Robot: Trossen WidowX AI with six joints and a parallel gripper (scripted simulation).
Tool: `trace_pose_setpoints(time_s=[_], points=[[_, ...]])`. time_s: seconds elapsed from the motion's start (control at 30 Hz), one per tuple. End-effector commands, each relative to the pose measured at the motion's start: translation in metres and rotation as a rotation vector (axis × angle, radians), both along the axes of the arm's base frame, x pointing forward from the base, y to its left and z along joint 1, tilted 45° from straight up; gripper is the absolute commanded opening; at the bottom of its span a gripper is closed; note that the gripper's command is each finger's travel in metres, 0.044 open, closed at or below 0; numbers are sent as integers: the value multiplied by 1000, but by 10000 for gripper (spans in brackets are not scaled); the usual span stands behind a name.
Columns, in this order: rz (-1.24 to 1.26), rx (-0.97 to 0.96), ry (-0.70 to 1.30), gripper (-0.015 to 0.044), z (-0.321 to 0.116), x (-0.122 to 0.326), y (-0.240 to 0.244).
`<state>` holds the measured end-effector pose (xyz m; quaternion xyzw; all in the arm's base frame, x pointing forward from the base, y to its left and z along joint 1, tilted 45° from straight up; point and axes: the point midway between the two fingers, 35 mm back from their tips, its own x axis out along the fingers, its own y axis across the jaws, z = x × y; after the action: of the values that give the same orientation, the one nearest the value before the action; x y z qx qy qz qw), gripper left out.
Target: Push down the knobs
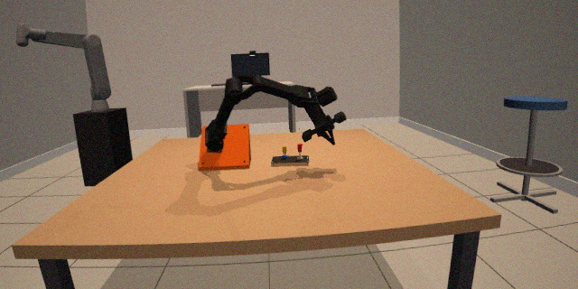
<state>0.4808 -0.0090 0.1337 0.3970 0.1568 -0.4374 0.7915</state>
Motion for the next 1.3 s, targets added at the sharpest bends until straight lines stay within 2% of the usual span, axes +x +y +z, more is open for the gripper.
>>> trace_pose_setpoints(time_s=[0.0,0.63,1.13,1.27], points=[[61,-34,134,0,-22,-16,16],[345,-232,695,0,-74,-107,70],[546,-429,1123,0,-82,-184,87],[554,-439,1142,0,-82,-187,88]])
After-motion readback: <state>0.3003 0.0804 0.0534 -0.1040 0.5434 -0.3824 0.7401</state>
